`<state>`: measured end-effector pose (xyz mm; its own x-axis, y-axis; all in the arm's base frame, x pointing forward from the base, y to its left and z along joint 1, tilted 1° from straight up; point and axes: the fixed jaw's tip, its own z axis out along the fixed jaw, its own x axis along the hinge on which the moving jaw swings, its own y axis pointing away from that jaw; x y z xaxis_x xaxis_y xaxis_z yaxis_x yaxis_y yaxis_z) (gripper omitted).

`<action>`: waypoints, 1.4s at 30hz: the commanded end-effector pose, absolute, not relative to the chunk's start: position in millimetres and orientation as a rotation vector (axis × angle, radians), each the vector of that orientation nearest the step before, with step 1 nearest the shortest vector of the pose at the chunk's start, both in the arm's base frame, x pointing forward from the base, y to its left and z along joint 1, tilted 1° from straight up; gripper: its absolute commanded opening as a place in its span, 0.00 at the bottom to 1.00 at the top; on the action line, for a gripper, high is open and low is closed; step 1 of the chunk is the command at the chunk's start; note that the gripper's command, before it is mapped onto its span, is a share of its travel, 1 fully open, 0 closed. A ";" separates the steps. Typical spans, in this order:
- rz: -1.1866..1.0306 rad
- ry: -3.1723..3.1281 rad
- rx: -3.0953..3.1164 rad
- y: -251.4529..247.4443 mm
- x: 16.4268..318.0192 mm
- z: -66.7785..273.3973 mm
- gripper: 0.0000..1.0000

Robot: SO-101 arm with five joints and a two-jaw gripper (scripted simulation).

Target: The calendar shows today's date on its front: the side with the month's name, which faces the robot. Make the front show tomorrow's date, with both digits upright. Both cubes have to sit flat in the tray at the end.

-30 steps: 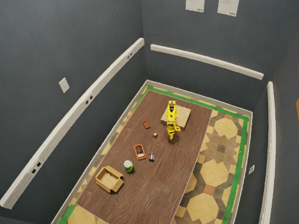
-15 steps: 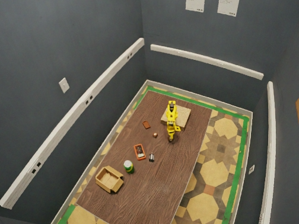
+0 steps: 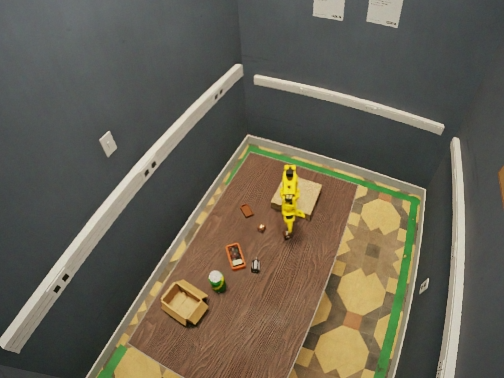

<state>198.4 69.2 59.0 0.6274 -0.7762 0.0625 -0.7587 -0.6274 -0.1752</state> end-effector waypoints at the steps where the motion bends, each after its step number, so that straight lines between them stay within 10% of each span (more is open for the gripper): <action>1: -0.302 1.256 -2.629 72.6 203.7 79.8 0.35; 42: -0.379 1.743 -2.128 55.0 217.0 107.0 0.35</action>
<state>212.1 59.2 105.7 0.3142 -0.9491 0.0220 -0.8544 -0.2928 -0.4292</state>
